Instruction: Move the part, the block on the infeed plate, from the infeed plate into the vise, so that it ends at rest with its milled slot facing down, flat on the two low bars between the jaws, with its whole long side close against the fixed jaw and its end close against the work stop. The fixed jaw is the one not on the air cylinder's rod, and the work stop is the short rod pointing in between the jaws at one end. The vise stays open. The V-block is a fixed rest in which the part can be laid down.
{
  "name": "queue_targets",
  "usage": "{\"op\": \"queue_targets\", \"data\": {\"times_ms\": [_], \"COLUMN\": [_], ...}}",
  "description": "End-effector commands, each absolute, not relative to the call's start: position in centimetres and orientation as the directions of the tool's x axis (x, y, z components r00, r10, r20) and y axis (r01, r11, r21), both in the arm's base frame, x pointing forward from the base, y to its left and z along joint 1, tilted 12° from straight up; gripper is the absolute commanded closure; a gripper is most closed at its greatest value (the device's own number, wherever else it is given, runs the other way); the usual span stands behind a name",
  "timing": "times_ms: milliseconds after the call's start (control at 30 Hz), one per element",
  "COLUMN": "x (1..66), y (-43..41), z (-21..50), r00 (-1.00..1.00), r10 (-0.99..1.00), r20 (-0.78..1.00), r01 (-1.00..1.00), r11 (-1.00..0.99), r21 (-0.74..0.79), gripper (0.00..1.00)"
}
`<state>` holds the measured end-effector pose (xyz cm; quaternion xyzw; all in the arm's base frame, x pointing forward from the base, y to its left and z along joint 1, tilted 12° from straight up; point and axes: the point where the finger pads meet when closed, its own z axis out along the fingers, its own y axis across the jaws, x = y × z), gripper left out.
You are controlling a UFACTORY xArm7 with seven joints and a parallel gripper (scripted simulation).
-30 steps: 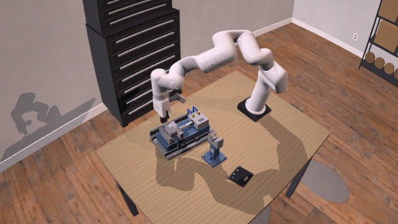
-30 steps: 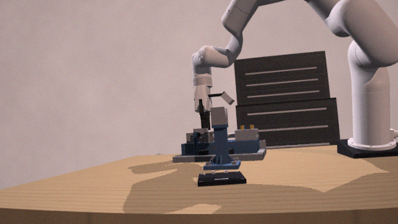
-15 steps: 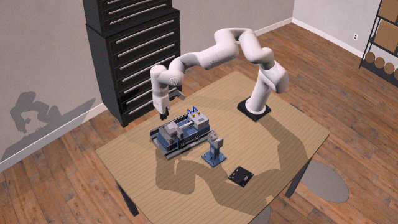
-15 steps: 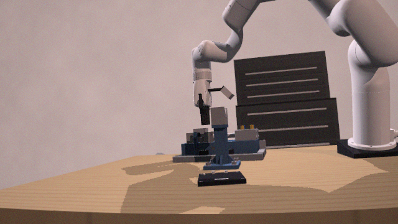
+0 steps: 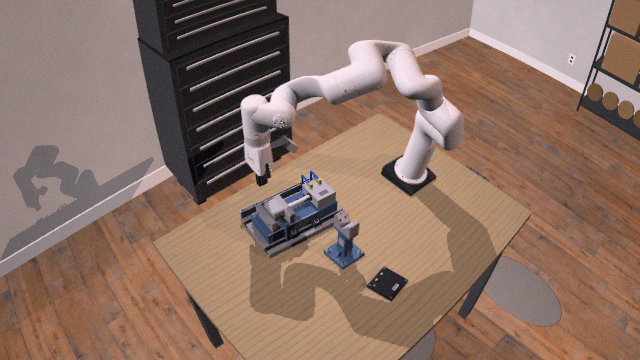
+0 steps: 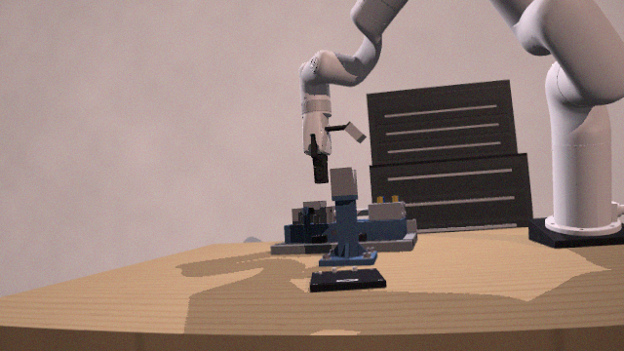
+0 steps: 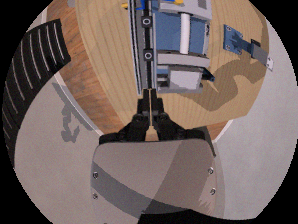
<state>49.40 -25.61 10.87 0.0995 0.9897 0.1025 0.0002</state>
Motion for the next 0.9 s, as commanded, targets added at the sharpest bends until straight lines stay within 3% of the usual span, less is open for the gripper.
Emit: {"op": "queue_targets", "data": {"times_ms": [0, 867], "x": [49.48, 49.47], "y": [-25.84, -25.91], "z": [11.59, 11.93], "r00": [-0.98, -0.98], "r10": [0.198, 0.198], "r20": [0.015, 0.015], "r01": [0.197, 0.197], "r11": [0.96, 0.96], "r21": [0.201, 0.201], "gripper": [1.0, 1.0]}}
